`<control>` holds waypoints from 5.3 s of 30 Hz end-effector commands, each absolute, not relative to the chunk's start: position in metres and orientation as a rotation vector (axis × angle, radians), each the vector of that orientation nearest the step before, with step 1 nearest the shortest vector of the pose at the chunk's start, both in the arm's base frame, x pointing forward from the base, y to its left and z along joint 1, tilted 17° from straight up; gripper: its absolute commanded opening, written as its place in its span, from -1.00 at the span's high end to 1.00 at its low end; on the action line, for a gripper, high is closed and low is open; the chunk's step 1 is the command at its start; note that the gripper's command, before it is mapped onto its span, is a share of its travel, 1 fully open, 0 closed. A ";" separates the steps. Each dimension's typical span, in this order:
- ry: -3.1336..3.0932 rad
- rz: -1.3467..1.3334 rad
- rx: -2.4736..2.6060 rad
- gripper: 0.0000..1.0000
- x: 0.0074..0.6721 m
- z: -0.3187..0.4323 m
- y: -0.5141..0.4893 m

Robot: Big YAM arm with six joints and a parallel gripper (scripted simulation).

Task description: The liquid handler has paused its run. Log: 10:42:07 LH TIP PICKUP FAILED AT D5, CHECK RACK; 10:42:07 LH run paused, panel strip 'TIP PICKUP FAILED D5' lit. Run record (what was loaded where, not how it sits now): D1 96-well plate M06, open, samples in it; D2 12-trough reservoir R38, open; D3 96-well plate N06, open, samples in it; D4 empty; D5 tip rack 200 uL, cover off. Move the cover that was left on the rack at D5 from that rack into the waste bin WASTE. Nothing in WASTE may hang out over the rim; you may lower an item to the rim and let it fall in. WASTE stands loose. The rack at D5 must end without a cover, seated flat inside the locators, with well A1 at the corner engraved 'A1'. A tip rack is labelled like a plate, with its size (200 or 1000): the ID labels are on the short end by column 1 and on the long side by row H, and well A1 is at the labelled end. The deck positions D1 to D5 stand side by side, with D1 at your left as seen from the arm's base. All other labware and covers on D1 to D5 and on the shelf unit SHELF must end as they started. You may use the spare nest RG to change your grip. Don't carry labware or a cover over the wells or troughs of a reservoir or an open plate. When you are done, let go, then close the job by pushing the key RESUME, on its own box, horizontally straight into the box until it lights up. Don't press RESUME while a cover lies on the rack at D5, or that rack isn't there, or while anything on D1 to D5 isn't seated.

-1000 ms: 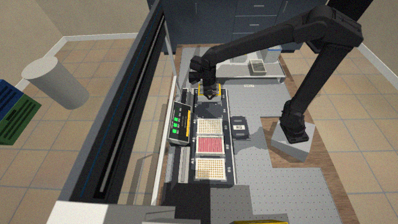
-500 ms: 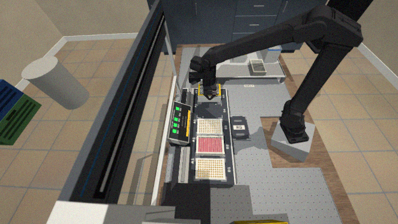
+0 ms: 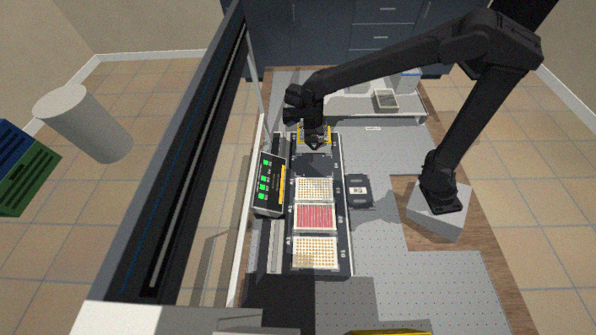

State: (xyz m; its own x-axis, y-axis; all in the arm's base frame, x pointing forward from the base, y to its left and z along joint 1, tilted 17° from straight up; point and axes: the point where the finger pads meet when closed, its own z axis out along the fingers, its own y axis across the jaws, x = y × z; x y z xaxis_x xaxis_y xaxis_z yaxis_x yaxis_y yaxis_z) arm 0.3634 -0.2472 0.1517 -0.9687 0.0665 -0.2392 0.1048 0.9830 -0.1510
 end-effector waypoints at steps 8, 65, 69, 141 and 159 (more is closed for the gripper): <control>2.858 -0.262 0.128 -1.00 0.372 0.166 -0.254; 2.823 -0.286 0.126 -1.00 0.363 0.235 -0.246; 2.823 -0.286 0.126 -1.00 0.362 0.241 -0.244; 2.818 -0.288 0.126 -1.00 0.332 0.345 -0.220; 2.854 -0.265 0.128 -1.00 0.330 0.330 -0.222</control>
State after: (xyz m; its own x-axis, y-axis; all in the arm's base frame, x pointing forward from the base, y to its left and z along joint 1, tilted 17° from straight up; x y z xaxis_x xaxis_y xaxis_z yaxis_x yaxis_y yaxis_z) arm 0.3239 -0.2193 0.3104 -0.9692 0.0674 -0.2368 0.1046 0.9834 -0.1485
